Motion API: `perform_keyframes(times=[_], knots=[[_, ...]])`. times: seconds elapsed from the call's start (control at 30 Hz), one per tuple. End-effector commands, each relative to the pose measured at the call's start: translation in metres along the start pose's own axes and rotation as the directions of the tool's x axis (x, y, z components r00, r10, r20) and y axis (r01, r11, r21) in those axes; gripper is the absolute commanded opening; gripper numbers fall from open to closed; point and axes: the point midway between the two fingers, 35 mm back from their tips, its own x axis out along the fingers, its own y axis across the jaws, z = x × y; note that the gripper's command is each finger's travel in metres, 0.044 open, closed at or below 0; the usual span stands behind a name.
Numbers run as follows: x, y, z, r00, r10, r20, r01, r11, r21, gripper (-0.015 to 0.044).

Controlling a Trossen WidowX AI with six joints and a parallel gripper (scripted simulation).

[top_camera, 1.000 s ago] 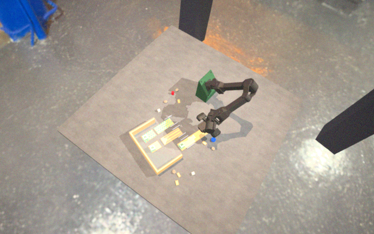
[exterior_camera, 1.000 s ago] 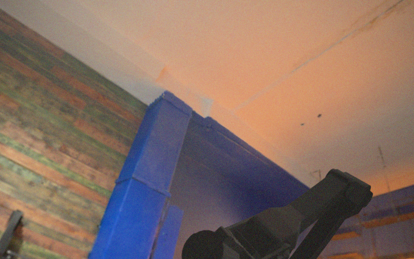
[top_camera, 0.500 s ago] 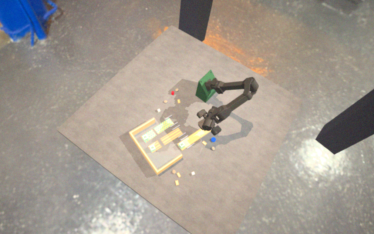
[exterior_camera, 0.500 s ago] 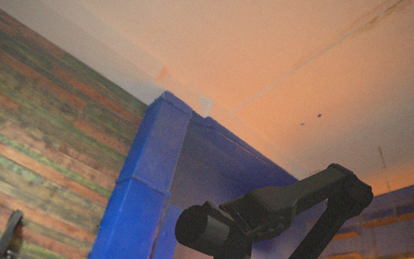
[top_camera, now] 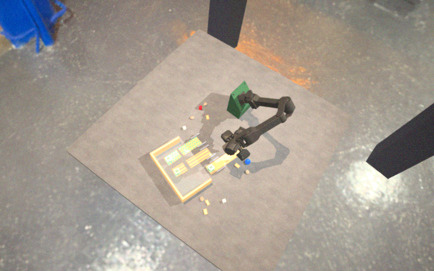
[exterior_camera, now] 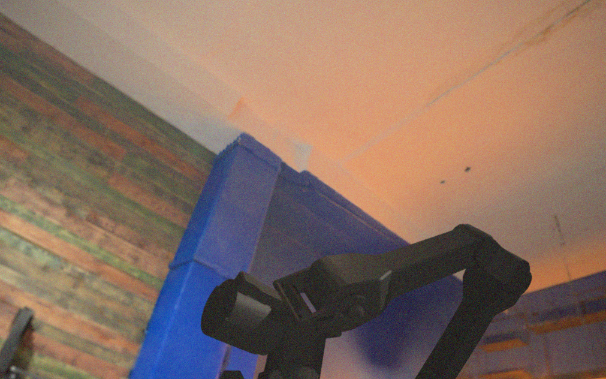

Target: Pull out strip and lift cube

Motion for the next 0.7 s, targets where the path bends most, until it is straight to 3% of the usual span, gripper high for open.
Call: perform_keyframes(times=[0.0, 0.67], knots=[[-0.001, 0.000, 0.015, 1.000, 0.003, -0.003, -0.003, 1.000, -0.003, 0.0440], [-0.012, -0.002, 0.091, 1.000, 0.002, 0.000, -0.002, 1.000, -0.006, 0.0440]])
